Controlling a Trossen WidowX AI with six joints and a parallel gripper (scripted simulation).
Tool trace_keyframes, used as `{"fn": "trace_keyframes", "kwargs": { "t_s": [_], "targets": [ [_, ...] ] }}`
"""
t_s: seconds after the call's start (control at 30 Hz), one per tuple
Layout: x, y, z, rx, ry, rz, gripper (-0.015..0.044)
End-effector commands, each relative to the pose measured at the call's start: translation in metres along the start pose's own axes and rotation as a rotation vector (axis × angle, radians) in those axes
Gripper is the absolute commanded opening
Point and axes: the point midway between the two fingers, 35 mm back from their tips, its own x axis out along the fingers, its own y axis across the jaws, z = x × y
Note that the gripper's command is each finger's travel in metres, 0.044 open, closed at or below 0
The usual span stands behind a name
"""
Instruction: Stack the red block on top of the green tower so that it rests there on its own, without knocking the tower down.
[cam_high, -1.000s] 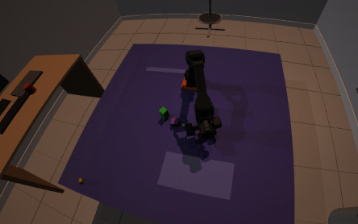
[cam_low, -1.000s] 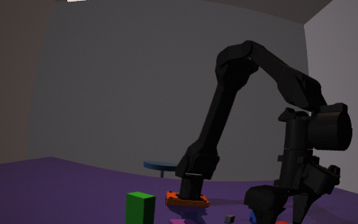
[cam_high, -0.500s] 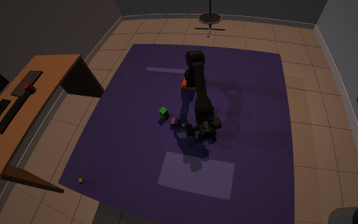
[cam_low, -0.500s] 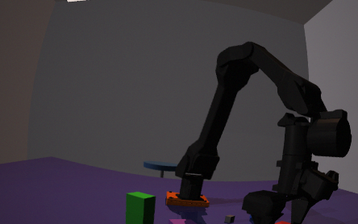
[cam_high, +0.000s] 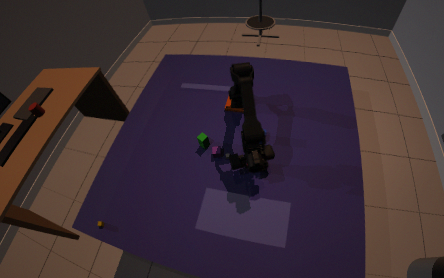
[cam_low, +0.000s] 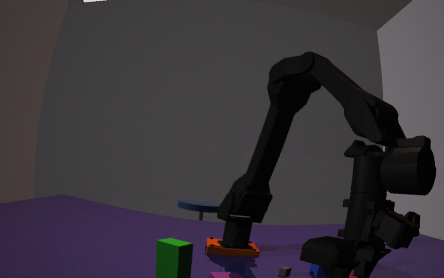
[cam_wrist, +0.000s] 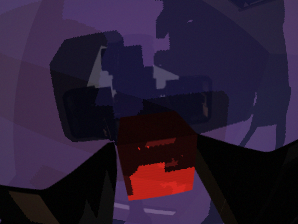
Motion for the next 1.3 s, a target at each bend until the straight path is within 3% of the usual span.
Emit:
{"fn": "trace_keyframes", "kwargs": {
  "t_s": [0.0, 0.2, 0.33, 0.9, 1.27],
  "targets": [
    [0.000, -0.001, 0.000, 0.003, -0.001, -0.004, 0.0145],
    [0.000, -0.001, 0.000, 0.003, -0.001, -0.004, 0.0105],
    [-0.010, 0.000, 0.001, 0.003, -0.001, -0.004, 0.0000],
    [-0.092, 0.000, 0.000, 0.003, -0.001, -0.004, 0.0000],
    [-0.119, 0.000, 0.000, 0.003, -0.001, -0.004, 0.0000]
  ]
}}
